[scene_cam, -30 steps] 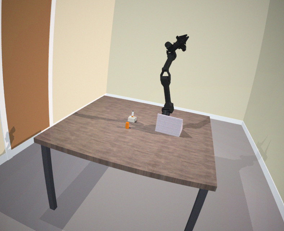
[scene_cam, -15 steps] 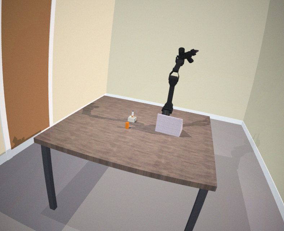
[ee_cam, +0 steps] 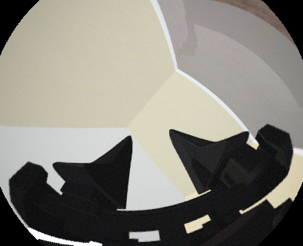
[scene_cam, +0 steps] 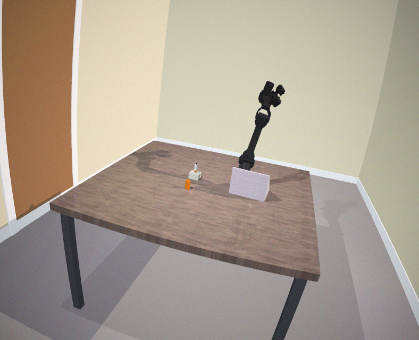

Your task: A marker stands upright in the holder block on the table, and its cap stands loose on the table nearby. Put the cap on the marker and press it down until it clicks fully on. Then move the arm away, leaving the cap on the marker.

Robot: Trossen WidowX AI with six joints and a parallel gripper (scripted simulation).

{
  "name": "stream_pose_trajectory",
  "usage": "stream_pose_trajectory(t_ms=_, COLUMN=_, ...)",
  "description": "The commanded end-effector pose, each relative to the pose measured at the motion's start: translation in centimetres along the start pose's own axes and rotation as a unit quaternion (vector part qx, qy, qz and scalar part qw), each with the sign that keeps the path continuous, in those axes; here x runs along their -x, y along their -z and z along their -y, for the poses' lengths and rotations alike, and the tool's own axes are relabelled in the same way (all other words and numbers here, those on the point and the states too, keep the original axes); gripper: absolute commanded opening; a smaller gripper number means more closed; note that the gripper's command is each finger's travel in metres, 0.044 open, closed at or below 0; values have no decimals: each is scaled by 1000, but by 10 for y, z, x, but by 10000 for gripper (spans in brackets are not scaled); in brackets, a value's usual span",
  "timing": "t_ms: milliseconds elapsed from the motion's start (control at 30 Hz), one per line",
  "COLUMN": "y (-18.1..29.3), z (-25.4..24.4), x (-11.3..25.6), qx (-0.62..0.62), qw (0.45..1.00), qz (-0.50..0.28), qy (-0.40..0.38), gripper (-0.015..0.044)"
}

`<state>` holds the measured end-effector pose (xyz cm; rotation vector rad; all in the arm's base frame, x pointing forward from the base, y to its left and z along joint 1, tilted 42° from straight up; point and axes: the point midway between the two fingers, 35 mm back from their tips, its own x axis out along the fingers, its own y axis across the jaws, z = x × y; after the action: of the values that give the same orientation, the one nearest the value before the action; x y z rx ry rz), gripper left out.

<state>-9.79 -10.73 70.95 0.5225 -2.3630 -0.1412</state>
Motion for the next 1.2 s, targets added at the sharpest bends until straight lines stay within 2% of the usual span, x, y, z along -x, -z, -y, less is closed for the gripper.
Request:
stream_pose_trajectory(t_ms=0, y=-2, z=66, x=0, qx=65, qw=994, qz=-7, qy=83, gripper=245)
stream_pose_trajectory(t_ms=233, y=0, z=177, x=29, qx=164, qw=960, qz=-39, qy=223, gripper=245)
stream_pose_trajectory(t_ms=500, y=11, z=283, x=98, qx=281, qw=882, qz=-123, qy=357, gripper=245)
stream_pose_trajectory(t_ms=833, y=26, z=381, x=238, qx=418, qw=715, qz=-293, qy=477, gripper=245)
stream_pose_trajectory(t_ms=1000, y=29, z=407, x=321, qx=470, qw=610, qz=-391, qy=505, gripper=245)
stream_pose_trajectory(t_ms=1167, y=27, z=419, x=397, qx=476, qw=540, qz=-455, qy=524, gripper=245)
